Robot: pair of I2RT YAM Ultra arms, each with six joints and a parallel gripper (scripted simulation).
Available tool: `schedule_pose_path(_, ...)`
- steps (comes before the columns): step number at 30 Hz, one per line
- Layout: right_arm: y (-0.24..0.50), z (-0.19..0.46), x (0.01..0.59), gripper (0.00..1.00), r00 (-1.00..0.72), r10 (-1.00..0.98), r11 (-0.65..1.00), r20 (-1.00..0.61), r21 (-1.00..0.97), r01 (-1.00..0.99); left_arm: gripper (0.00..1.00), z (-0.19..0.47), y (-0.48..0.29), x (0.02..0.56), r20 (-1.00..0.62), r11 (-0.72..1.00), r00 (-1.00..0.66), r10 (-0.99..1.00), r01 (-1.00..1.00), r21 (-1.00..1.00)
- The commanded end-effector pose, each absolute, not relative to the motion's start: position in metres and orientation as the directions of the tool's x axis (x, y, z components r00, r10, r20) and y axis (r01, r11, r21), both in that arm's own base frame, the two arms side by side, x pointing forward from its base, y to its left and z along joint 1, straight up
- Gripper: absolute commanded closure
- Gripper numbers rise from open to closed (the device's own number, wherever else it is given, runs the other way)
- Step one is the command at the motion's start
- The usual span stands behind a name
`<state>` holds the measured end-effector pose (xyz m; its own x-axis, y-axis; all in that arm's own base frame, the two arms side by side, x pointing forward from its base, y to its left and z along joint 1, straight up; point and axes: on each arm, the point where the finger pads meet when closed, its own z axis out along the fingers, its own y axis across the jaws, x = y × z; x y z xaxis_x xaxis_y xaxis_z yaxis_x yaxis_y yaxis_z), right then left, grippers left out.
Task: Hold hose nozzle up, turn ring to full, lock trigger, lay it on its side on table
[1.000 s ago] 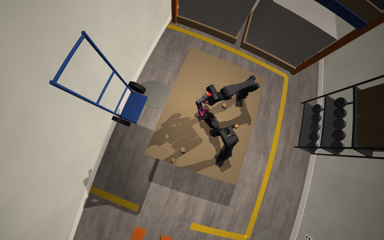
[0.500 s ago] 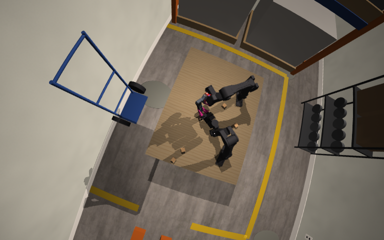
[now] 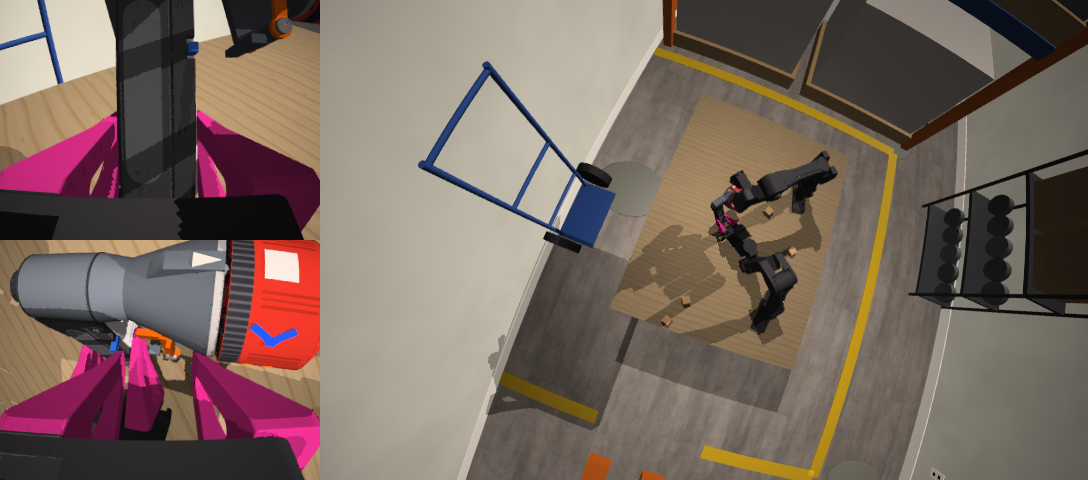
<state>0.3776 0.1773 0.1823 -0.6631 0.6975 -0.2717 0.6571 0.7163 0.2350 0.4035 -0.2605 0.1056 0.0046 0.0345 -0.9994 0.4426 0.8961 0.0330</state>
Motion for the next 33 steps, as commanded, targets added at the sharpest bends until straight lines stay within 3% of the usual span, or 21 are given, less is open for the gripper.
schedule_pose_path(1, 0.174, 0.195, 0.391, 0.63, -0.638, 0.708, 0.706, -0.303, 0.285, 0.648, 0.65, 0.152, -0.273, 0.408, -0.989, 0.887, 0.128, -0.073, 0.461, -0.006)
schedule_pose_path(33, 0.189, 0.197, 0.407, 0.63, -0.667, 0.688, 0.726, -0.287, 0.282, 0.628, 0.65, 0.151, -0.273, 0.408, -0.99, 0.888, 0.125, -0.071, 0.461, -0.006)
